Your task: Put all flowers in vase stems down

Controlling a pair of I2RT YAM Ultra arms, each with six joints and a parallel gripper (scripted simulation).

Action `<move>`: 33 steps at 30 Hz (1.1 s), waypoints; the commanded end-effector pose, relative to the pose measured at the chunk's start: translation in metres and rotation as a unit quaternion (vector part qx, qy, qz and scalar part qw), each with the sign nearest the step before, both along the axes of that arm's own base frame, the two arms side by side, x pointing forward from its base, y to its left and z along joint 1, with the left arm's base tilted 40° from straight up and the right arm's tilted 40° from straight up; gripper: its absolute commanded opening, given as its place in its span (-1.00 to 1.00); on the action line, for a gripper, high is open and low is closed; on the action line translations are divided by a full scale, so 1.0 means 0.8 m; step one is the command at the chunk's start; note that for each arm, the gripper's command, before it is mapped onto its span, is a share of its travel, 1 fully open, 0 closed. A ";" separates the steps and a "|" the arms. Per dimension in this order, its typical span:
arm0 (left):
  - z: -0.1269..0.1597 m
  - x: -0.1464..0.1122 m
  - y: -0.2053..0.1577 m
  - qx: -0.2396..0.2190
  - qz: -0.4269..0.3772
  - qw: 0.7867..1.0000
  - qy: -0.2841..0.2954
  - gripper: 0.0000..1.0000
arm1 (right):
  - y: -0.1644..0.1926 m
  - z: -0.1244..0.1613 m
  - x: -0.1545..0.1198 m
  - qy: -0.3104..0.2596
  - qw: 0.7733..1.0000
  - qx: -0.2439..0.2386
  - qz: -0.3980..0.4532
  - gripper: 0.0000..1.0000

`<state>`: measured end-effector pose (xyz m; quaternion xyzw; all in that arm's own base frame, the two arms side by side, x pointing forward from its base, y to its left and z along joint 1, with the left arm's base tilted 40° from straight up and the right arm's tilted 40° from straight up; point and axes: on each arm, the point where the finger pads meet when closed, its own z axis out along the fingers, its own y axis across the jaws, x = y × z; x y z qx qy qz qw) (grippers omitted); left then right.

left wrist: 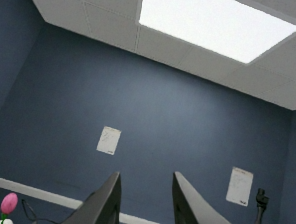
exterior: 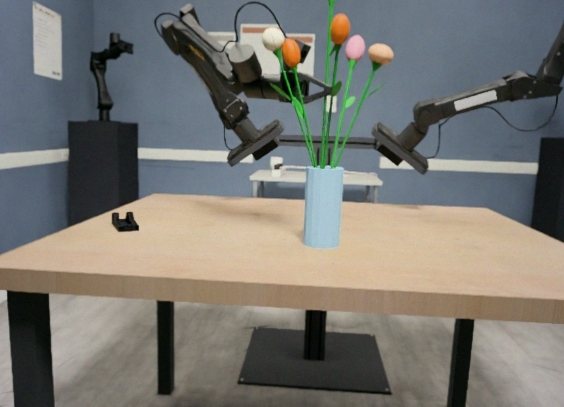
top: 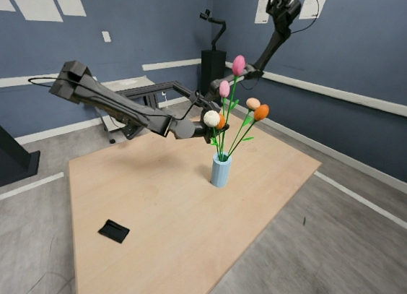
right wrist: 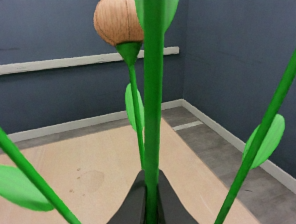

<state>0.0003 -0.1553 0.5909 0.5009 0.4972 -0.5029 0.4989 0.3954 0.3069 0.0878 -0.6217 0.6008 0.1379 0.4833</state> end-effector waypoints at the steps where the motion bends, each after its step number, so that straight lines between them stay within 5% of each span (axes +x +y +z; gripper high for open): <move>1: 0.011 -0.001 0.008 -0.015 0.000 1.000 0.002 -0.40 | -0.002 -0.008 -0.003 -0.010 1.000 0.011 0.023 -1.00; 7: 0.011 -0.001 0.008 -0.015 0.000 1.000 0.002 -0.40 | -0.001 -0.001 -0.004 -0.019 0.999 0.016 0.029 -1.00; 33: 0.011 -0.001 0.008 -0.015 0.000 1.000 0.002 -0.40 | -0.069 -0.069 0.027 -0.020 0.999 0.016 0.023 -1.00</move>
